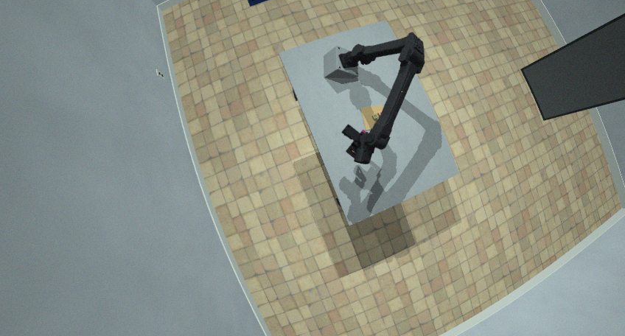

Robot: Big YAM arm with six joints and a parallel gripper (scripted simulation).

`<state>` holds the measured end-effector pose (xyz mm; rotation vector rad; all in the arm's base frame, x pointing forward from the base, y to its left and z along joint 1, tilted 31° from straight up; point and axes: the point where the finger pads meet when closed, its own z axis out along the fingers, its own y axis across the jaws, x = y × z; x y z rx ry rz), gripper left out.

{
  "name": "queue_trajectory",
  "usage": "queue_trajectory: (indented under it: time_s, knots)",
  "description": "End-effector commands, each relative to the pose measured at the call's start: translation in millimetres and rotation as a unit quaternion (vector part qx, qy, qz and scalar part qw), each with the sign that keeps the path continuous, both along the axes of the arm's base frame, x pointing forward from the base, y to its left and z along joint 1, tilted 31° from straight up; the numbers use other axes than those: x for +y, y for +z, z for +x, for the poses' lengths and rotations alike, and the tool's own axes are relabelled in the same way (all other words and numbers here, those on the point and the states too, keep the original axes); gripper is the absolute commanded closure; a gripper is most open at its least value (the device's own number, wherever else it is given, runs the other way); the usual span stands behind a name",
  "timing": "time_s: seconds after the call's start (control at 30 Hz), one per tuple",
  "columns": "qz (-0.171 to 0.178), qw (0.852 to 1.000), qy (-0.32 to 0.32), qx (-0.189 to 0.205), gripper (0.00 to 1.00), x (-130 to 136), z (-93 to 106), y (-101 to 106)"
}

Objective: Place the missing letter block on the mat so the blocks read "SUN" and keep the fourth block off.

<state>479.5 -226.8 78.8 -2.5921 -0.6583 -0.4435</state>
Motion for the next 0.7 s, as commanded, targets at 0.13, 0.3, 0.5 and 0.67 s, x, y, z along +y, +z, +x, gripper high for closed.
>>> queue_trajectory:
  time_s: [0.13, 0.3, 0.5, 0.67]
  knots:
    - [-0.009, 1.000, -0.001, -0.008, 0.00, -4, 19.2, 12]
    - [-0.009, 1.000, 0.001, -0.010, 0.00, -4, 19.2, 12]
    - [-0.016, 0.999, 0.023, -0.025, 0.00, -4, 20.5, 11]
    - [-0.023, 0.996, 0.074, -0.045, 0.00, 2, 13.8, -1]
